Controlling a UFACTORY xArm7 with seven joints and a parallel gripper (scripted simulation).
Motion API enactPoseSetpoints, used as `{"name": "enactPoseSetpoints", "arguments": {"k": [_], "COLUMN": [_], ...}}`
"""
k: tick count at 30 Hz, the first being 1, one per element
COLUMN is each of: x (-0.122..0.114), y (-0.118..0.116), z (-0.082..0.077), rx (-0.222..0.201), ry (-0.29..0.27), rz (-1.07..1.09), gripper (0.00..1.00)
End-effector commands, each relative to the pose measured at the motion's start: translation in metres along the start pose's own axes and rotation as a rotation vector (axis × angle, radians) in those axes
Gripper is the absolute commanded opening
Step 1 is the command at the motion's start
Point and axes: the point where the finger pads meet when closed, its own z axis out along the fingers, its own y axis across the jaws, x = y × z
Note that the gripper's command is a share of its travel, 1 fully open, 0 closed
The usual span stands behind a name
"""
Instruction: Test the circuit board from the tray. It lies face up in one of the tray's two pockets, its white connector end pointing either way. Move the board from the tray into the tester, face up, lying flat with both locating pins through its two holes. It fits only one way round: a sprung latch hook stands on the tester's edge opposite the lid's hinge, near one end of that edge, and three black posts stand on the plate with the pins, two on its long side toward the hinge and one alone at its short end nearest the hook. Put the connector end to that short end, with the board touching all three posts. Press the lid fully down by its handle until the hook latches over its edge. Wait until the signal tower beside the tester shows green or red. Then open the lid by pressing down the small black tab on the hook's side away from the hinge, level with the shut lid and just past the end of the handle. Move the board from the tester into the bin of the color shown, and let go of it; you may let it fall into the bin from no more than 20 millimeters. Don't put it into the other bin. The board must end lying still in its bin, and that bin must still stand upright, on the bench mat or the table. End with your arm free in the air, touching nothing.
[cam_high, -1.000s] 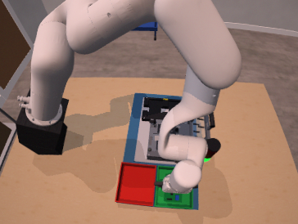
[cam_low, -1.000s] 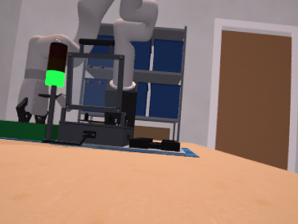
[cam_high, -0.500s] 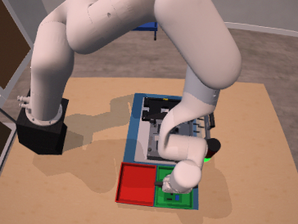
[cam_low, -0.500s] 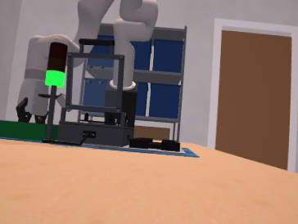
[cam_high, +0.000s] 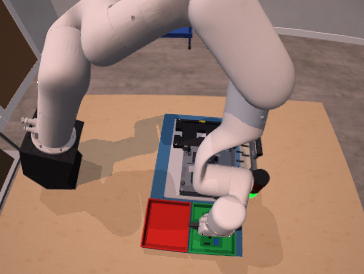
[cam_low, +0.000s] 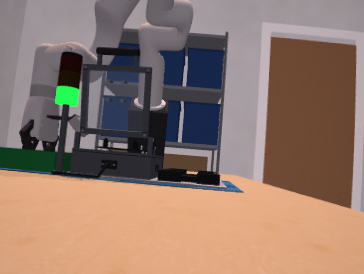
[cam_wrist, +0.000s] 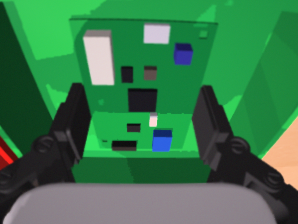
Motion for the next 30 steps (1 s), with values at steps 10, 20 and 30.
{"name": "enactPoseSetpoints", "arguments": {"k": [10,20,30], "x": [-0.0009,-0.0009,-0.0009], "y": [0.0010,0.0010,0.0010], "z": [-0.0004,-0.0004,-0.0004], "rx": [-0.002,-0.002,-0.002], "ry": [-0.002,-0.002,-0.002], "rz": [0.001,0.001,0.001], "gripper": [0.79,0.79,1.00]}}
